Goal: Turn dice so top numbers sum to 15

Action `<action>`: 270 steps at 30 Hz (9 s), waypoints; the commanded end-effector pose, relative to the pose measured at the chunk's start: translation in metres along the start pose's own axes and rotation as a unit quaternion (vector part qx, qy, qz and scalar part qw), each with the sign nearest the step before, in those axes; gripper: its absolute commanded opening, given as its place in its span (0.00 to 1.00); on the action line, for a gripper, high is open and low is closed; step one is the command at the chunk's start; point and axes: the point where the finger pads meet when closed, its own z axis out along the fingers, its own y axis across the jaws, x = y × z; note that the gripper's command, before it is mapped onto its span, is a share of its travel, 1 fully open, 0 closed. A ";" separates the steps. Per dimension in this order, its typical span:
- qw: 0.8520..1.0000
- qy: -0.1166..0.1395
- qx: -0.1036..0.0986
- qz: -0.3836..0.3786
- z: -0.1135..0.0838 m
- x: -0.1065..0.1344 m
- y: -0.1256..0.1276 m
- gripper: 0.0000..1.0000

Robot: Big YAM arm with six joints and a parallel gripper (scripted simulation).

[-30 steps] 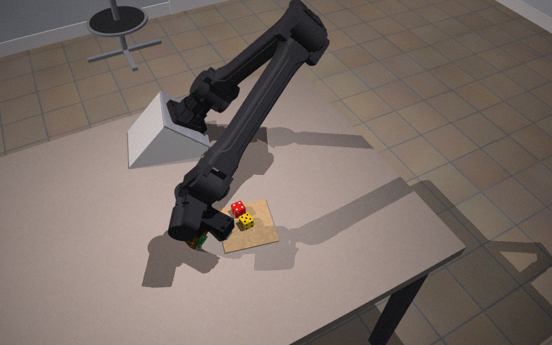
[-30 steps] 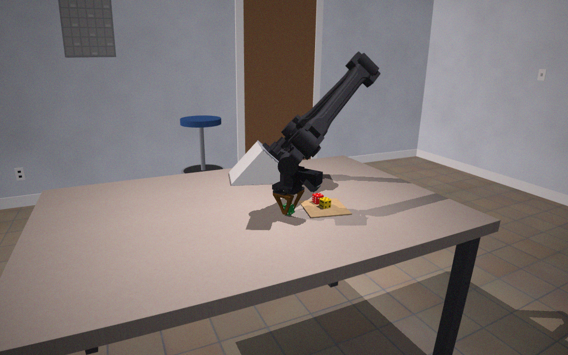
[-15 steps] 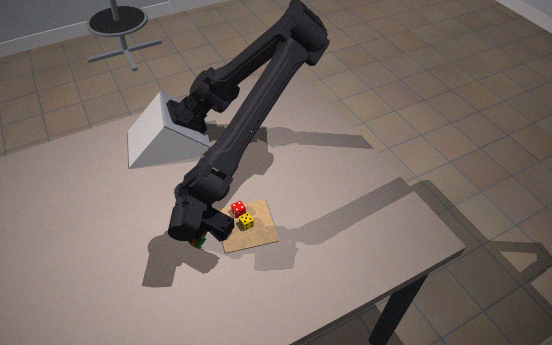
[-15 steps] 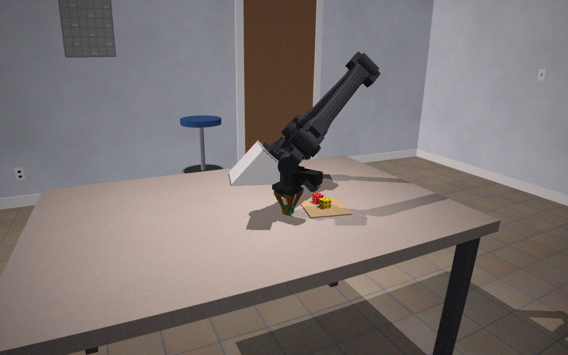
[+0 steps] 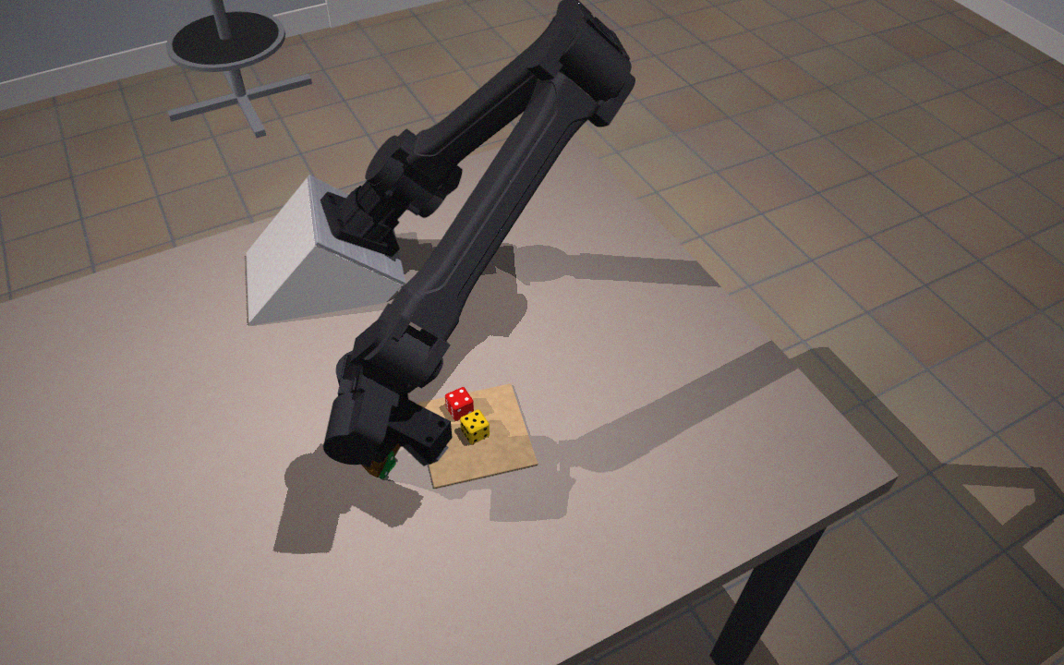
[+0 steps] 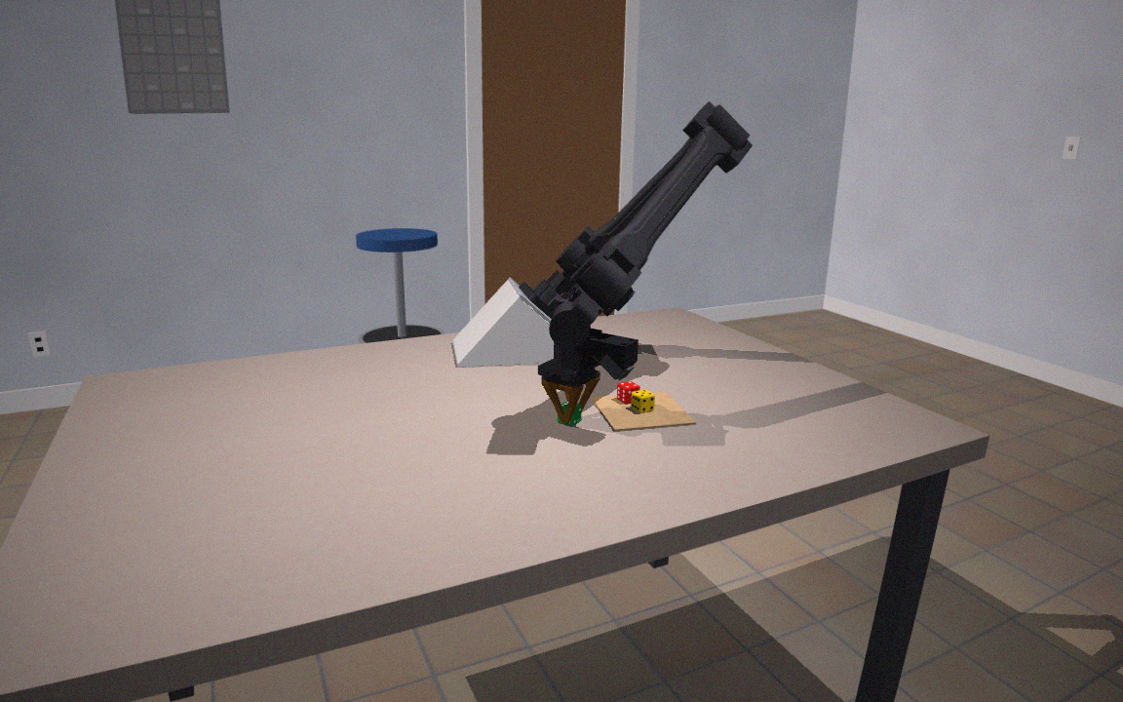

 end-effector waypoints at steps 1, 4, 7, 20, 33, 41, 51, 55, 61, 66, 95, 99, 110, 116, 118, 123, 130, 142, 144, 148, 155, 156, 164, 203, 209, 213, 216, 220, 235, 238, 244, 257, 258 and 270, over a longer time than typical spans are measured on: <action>1.000 0.003 -0.007 0.005 0.007 0.000 0.002 0.26; 1.000 0.003 -0.007 0.005 0.007 0.000 0.002 0.26; 1.000 0.003 -0.007 0.005 0.007 0.000 0.002 0.26; 1.000 -0.012 0.021 -0.010 -0.053 -0.012 -0.016 0.26; 1.000 0.004 -0.008 0.001 -0.095 0.002 0.001 0.26; 1.000 -0.007 0.013 -0.007 -0.110 -0.005 -0.014 0.26; 0.998 -0.006 0.016 0.060 -0.115 -0.059 0.014 0.26; 0.987 -0.010 0.013 0.158 -0.116 -0.105 0.052 0.26; 0.975 -0.005 0.004 0.224 -0.109 -0.124 0.079 0.26; 0.967 0.001 -0.003 0.254 -0.103 -0.113 0.081 0.26; 0.969 0.002 -0.004 0.247 -0.059 -0.118 0.086 0.26; 0.969 0.002 -0.004 0.247 -0.049 -0.118 0.086 0.26; 0.969 0.001 -0.003 0.246 -0.008 -0.120 0.086 0.26; 0.968 -0.001 -0.002 0.252 -0.006 -0.117 0.083 0.26; 0.968 0.001 -0.003 0.251 -0.004 -0.118 0.084 0.26; 0.968 0.000 -0.002 0.249 -0.005 -0.120 0.084 0.26; 0.968 0.000 -0.002 0.249 -0.005 -0.120 0.084 0.26; 0.968 0.000 -0.002 0.249 -0.005 -0.120 0.084 0.26; 0.968 0.000 -0.002 0.249 -0.005 -0.120 0.084 0.26; 0.968 0.000 -0.002 0.249 -0.005 -0.120 0.084 0.26; 0.968 -0.001 -0.002 0.249 -0.005 -0.120 0.084 0.26; 0.968 -0.001 -0.002 0.249 -0.005 -0.120 0.084 0.26; 0.968 -0.004 -0.001 0.249 -0.008 -0.123 0.081 0.26; 0.969 -0.008 0.002 0.249 -0.011 -0.129 0.076 0.26; 0.968 -0.008 0.002 0.250 -0.012 -0.128 0.076 0.26; 0.968 -0.008 0.002 0.250 -0.011 -0.127 0.076 0.26; 0.968 -0.008 0.002 0.250 -0.011 -0.127 0.076 0.26; 0.968 -0.008 0.002 0.250 -0.011 -0.127 0.076 0.26; 0.968 -0.008 0.002 0.251 -0.012 -0.127 0.076 0.26; 0.968 -0.009 0.002 0.251 -0.012 -0.127 0.075 0.26; 0.968 -0.010 0.003 0.252 -0.014 -0.128 0.073 0.26; 0.968 -0.010 0.003 0.252 -0.014 -0.128 0.073 0.26; 0.968 -0.010 0.003 0.252 -0.014 -0.128 0.073 0.26; 0.968 -0.010 0.003 0.252 -0.013 -0.128 0.074 0.26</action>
